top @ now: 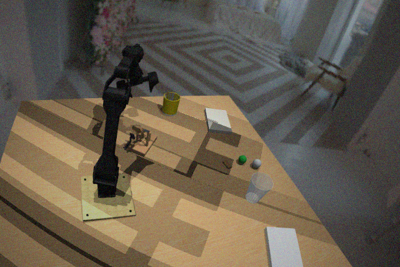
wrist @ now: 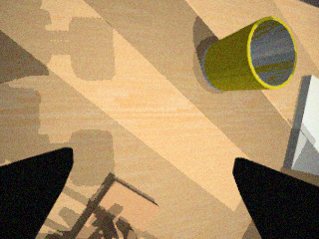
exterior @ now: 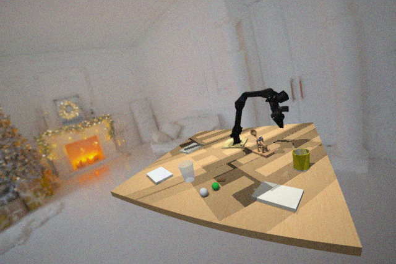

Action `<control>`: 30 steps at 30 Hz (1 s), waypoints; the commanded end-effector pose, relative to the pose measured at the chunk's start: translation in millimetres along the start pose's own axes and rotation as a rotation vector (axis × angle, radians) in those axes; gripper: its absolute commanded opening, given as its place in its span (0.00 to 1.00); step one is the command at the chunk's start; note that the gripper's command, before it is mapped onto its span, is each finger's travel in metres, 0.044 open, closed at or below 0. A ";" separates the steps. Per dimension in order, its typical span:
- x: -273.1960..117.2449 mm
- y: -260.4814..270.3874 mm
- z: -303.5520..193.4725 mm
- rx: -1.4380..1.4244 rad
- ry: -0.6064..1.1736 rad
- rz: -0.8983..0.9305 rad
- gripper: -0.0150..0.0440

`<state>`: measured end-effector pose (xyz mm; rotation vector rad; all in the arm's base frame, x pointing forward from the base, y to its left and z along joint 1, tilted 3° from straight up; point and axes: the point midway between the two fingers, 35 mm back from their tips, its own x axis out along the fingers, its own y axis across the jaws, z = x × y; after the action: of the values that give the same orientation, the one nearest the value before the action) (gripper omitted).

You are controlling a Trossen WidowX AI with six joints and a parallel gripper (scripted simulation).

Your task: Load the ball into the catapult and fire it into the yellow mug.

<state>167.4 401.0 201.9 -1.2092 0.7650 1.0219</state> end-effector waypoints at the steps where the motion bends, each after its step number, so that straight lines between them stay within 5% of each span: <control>1: 0.7 -22.4 12.3 0.129 -0.056 0.011 1.00; 22: -20.4 -148.2 41.0 0.698 -0.359 0.051 1.00; 30: -22.4 -155.7 41.4 0.727 -0.378 0.055 1.00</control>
<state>300.2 427.0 291.0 -0.3728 0.7667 0.8595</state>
